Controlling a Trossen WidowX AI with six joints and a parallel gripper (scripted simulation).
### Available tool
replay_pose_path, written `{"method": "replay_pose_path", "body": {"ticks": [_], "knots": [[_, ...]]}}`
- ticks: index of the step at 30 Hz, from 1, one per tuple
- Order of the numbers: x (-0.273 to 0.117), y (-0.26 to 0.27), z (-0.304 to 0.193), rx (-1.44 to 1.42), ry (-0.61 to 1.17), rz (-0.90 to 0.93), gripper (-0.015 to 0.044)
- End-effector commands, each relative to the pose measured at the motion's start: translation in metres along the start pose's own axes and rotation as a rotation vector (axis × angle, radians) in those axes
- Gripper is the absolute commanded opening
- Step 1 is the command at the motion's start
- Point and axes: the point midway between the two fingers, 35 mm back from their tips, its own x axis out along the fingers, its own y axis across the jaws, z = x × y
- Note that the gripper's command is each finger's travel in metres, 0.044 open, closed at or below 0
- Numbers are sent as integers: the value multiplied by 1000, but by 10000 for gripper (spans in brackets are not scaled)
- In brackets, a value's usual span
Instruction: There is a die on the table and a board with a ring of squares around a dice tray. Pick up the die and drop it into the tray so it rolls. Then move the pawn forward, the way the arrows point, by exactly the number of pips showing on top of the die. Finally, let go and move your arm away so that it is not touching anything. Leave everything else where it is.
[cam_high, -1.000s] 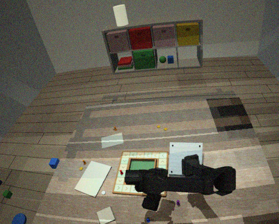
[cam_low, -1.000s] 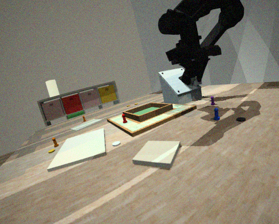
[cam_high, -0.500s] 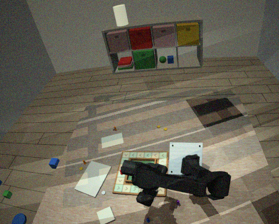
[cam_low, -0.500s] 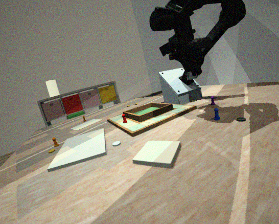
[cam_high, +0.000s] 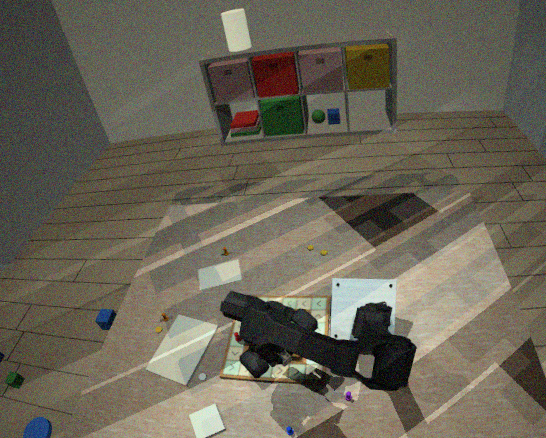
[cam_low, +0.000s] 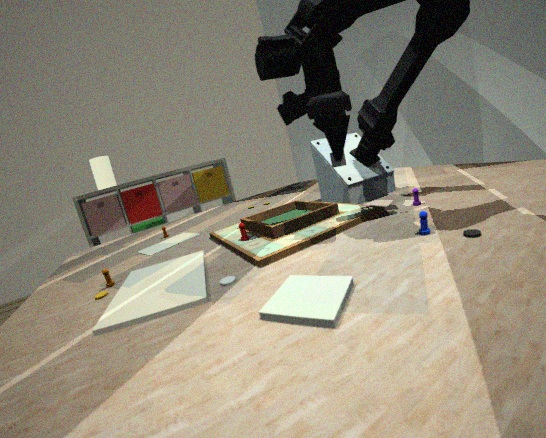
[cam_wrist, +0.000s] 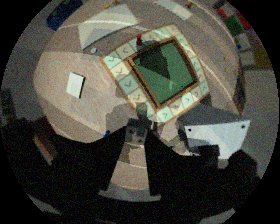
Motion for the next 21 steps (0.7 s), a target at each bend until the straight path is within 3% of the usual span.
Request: {"method": "replay_pose_path", "body": {"ticks": [1, 21], "knots": [[3, -5, 22, 125, -6, -5, 0], [24, -46, 107, 668, -3, 0, 0]]}}
